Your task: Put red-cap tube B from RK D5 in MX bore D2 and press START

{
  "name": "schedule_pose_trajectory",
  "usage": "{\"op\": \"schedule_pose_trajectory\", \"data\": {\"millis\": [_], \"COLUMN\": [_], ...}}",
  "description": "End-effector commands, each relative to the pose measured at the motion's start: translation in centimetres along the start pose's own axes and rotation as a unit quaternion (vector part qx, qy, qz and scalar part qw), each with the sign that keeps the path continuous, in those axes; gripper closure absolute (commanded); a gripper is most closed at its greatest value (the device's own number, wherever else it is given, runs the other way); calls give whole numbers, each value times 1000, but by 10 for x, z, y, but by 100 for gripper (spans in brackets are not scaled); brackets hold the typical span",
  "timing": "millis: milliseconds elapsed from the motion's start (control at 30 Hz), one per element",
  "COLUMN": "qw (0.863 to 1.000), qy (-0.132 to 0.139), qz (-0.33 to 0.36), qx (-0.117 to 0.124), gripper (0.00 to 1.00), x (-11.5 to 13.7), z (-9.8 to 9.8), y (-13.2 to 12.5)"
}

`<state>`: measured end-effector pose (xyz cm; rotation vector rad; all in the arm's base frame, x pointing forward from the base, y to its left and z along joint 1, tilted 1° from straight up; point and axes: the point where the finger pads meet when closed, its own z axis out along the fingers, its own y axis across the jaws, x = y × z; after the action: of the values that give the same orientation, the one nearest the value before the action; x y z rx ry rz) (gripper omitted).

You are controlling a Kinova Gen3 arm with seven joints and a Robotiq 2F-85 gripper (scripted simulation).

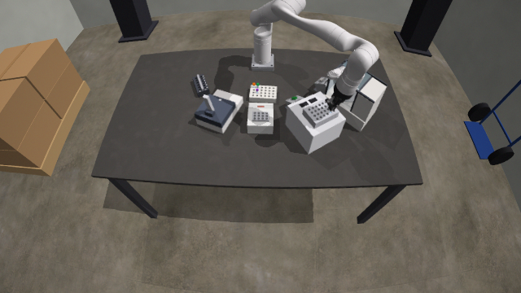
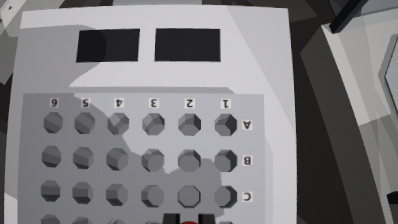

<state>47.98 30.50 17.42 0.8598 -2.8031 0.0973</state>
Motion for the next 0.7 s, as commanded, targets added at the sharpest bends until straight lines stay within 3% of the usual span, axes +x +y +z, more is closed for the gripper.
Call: {"op": "schedule_pose_trajectory", "data": {"millis": [0,667], "qw": [1000,1000], "qy": [-1,-1], "qz": [0,0], "qx": [0,0], "gripper": [90,90], "x": [0,-1], "z": [-1,4], "y": [0,0]}}
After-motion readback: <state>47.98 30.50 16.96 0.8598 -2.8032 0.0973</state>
